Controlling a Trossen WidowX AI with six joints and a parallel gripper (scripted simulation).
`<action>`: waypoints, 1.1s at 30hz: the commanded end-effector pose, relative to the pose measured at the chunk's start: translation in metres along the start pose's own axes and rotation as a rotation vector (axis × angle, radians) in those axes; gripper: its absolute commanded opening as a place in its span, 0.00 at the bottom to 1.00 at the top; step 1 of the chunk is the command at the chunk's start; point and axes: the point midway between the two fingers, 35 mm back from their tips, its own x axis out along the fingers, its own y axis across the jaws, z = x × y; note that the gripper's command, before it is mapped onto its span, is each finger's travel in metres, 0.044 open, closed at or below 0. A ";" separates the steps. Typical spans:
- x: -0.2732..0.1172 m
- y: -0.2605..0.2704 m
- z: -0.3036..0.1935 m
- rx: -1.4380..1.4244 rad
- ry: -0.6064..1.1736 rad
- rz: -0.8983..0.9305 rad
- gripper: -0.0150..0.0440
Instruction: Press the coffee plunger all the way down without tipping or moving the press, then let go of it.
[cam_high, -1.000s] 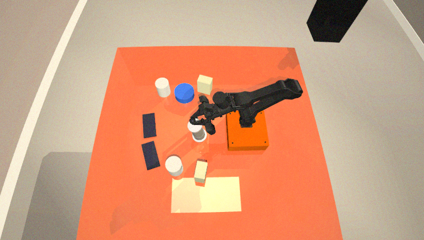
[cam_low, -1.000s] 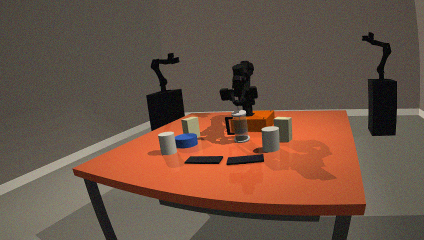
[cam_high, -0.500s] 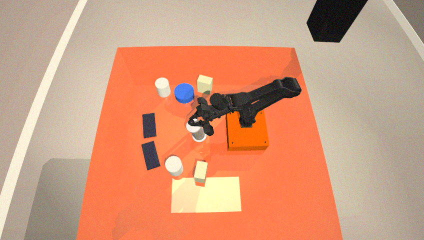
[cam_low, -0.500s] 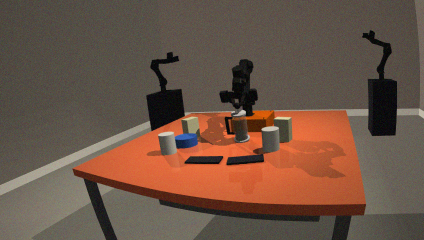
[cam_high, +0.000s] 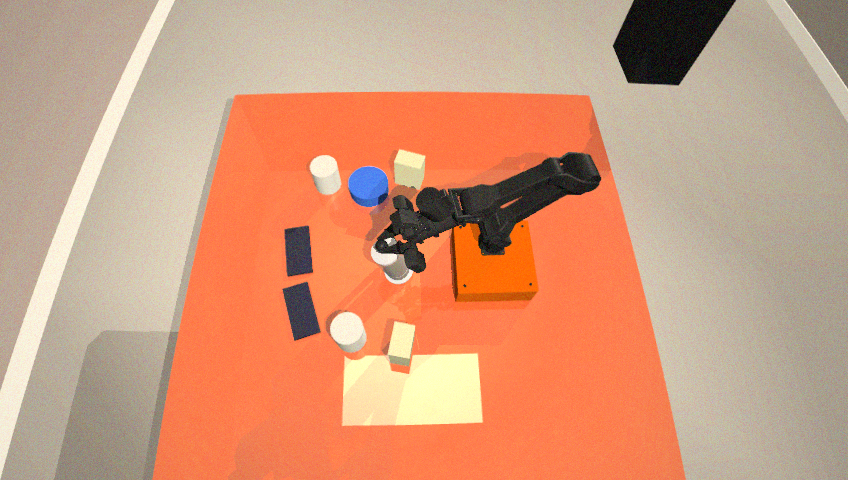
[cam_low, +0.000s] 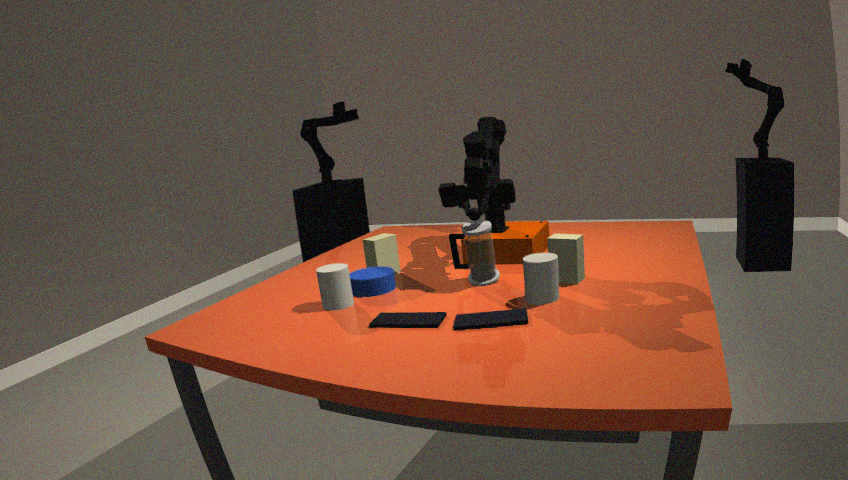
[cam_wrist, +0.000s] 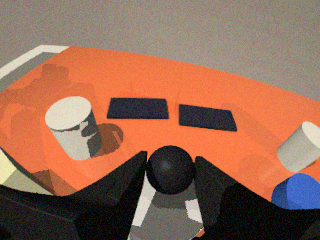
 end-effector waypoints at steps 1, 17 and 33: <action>0.002 0.000 -0.003 -0.005 0.018 0.001 0.47; 0.002 0.000 0.001 0.000 0.001 0.000 0.47; 0.002 0.000 0.001 0.000 0.001 0.000 1.00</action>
